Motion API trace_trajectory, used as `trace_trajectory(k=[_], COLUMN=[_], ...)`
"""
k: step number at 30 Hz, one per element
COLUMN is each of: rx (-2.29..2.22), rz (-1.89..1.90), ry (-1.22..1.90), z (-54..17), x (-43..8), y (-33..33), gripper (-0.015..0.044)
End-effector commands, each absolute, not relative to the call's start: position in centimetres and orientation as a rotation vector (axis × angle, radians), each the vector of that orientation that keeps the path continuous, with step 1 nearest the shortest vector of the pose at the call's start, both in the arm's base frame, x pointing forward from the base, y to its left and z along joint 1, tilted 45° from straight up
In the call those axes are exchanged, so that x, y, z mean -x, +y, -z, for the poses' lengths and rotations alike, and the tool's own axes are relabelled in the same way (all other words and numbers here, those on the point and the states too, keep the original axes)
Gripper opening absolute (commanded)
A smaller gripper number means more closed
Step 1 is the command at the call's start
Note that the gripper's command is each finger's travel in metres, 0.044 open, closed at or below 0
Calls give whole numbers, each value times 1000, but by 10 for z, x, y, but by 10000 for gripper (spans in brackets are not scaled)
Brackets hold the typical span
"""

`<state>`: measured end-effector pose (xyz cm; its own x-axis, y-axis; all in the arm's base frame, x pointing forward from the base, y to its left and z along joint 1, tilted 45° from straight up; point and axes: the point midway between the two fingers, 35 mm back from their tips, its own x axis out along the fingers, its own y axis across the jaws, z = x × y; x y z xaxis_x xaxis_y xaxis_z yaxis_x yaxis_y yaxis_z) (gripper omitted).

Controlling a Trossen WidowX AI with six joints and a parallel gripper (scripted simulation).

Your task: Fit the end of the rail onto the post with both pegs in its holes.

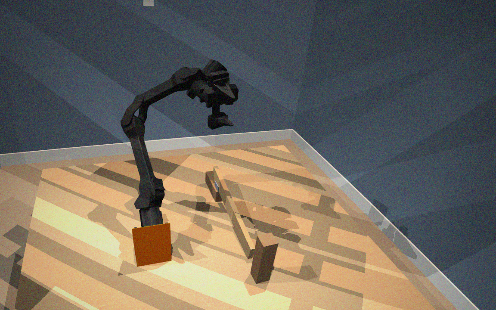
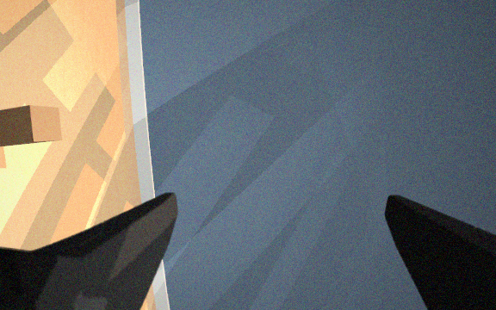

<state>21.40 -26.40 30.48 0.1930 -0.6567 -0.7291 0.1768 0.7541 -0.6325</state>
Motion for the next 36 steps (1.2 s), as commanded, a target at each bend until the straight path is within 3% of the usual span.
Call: trace_trajectory(k=[1,11,21,36], rx=[532,656,613,593], rz=[272,-595,-1293,-1356], ry=[1315,1206,713,621], z=[-246,-111,-4,12], x=[-256,-321,-327,-325], y=[-251,-176,-61,-44], gripper=[440,440,440,440])
